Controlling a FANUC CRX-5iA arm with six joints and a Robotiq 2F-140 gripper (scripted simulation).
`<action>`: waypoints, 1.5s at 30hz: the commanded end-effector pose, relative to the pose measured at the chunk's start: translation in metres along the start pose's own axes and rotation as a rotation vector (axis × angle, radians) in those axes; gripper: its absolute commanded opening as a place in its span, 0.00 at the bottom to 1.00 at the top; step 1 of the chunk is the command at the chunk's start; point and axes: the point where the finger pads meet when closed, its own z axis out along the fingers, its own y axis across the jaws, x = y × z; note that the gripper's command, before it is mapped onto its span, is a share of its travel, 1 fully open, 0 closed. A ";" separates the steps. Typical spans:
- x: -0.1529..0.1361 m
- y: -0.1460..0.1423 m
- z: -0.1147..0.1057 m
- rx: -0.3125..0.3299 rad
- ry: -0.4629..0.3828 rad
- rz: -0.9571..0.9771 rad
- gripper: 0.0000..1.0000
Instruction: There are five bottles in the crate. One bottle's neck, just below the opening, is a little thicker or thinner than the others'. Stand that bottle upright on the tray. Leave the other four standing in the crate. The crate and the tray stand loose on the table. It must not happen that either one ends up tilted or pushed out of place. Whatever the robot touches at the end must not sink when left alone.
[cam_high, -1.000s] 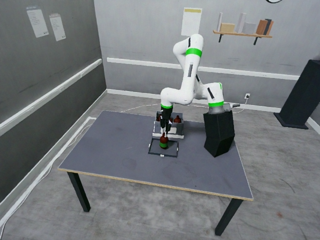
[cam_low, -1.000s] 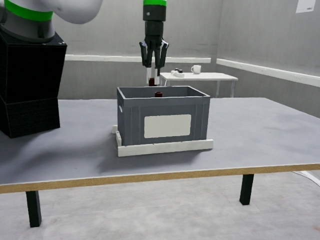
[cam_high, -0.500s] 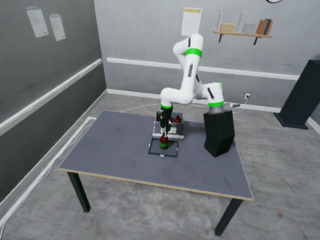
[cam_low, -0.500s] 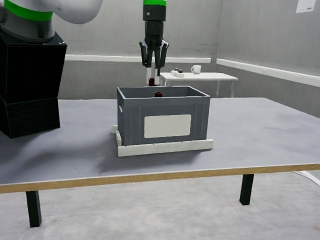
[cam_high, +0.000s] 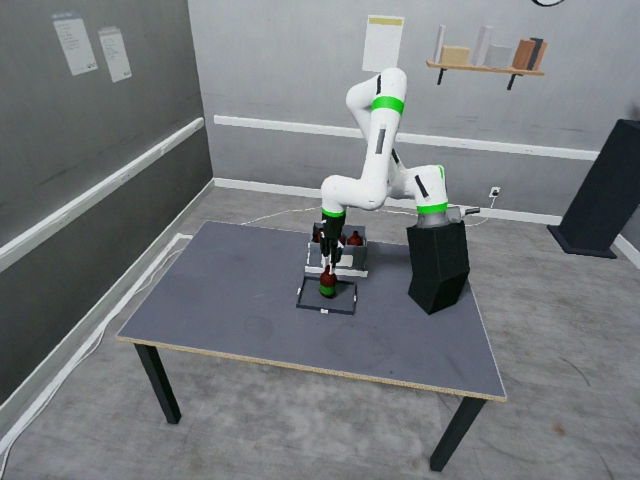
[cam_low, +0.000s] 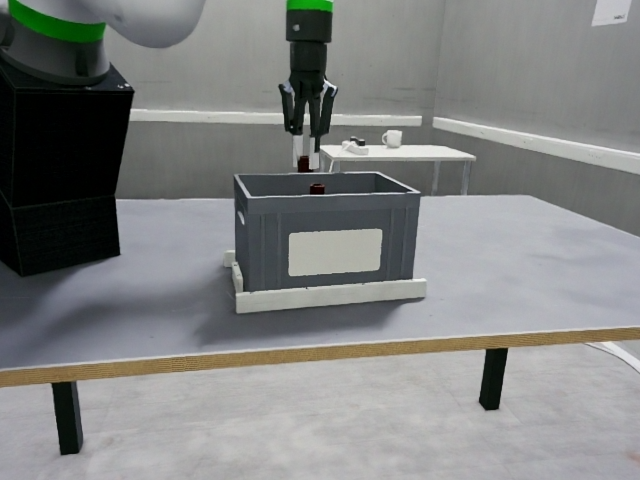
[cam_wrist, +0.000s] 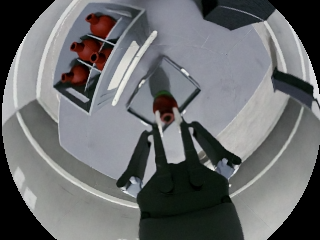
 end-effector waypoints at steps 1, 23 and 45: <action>-0.001 0.000 -0.001 0.000 -0.002 0.000 0.10; -0.001 0.000 0.003 0.000 -0.002 0.000 0.10; -0.001 0.000 0.013 0.000 -0.002 0.000 0.10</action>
